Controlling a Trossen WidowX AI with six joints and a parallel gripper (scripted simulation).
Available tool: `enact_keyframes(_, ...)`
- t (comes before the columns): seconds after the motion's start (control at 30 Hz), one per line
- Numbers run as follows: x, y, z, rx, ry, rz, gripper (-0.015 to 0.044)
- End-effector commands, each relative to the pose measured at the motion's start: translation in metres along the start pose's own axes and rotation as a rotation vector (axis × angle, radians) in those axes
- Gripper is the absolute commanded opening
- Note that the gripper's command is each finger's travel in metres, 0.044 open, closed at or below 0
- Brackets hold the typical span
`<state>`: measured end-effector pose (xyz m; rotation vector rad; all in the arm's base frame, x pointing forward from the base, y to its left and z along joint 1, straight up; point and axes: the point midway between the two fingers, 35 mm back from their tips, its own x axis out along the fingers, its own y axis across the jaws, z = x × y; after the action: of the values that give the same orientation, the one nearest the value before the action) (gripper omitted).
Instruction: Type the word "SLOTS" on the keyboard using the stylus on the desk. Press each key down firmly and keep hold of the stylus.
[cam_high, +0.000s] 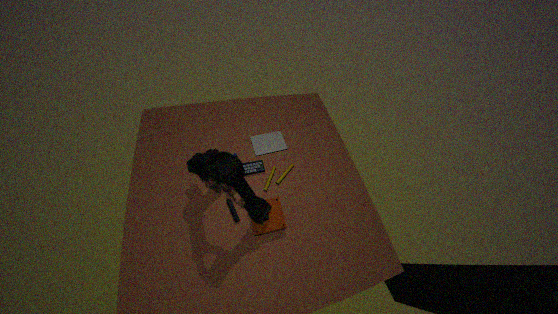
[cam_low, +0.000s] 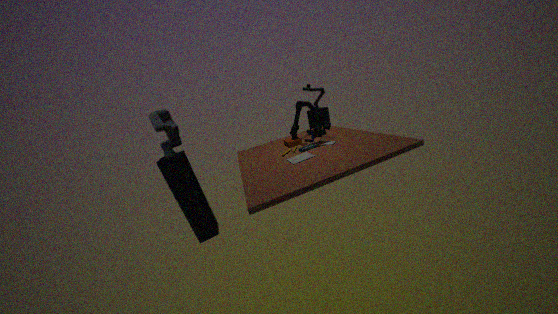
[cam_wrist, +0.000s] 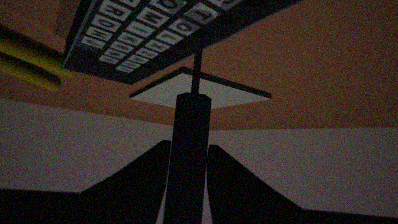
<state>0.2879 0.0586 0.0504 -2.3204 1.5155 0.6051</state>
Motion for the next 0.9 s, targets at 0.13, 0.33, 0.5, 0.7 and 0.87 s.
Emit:
enact_keyframes(0.13, 0.0024, 0.0002, 0.005, 0.002, -0.004, 0.002, 0.0081)
enact_keyframes(0.33, 0.0032, 0.0001, 0.0065, 0.002, -0.004, 0.002, 0.0081)
enact_keyframes(0.5, 0.0043, 0.0001, 0.0085, 0.002, -0.004, 0.002, 0.0081)
enact_keyframes(0.7, 0.0058, 0.0001, 0.0111, 0.002, -0.004, 0.002, 0.0081)
enact_keyframes(0.87, 0.0067, 0.0001, 0.0126, 0.002, -0.004, 0.002, 0.0081)
